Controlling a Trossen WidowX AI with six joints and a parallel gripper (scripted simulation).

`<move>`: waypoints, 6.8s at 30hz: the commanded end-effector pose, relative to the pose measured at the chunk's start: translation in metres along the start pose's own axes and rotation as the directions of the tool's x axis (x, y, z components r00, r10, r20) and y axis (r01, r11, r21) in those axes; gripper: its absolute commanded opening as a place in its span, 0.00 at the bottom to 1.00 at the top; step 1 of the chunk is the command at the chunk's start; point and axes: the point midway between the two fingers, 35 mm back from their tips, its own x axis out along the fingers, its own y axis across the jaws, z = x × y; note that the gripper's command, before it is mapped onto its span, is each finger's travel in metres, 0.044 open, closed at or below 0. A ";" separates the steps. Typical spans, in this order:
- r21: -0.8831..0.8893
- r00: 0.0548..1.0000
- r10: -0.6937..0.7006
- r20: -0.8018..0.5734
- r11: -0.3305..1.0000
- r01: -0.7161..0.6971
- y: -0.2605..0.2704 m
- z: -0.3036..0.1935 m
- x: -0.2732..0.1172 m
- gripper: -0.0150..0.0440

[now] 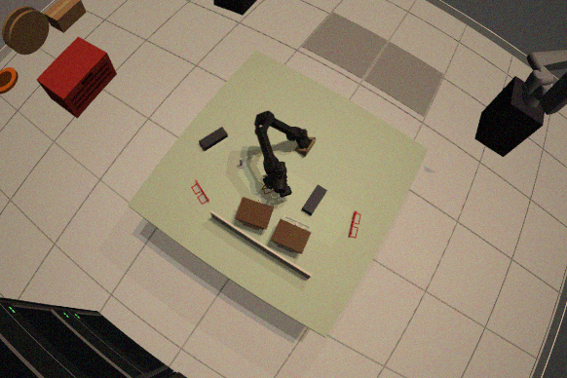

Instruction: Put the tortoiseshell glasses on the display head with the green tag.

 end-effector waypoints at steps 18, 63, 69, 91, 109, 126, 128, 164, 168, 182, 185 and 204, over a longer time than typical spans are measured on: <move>0.000 1.000 0.000 0.000 1.000 0.000 0.000 0.000 0.000 0.25; -0.011 1.000 0.010 0.012 1.000 -0.009 -0.081 0.094 -0.103 0.25; -0.010 1.000 -0.006 0.023 1.000 0.006 -0.126 0.120 -0.103 0.25; -0.007 1.000 -0.017 0.024 1.000 0.017 -0.153 0.133 -0.089 0.25; -0.001 1.000 -0.008 0.010 1.000 0.008 -0.153 0.135 -0.044 0.25; 0.000 1.000 -0.008 0.011 1.000 0.008 -0.146 0.141 -0.044 0.25; 0.000 1.000 -0.008 0.011 1.000 0.008 -0.145 0.142 -0.044 0.25; 0.001 1.000 -0.007 0.011 1.000 0.007 -0.131 0.156 -0.044 0.25; 0.001 1.000 -0.007 0.011 1.000 0.007 -0.130 0.158 -0.044 0.25; 0.001 1.000 -0.007 0.012 1.000 0.007 -0.127 0.164 -0.044 0.25; 0.001 1.000 -0.007 0.012 1.000 0.007 -0.126 0.165 -0.044 0.25; 0.002 1.000 -0.007 0.012 1.000 0.007 -0.123 0.173 -0.044 0.25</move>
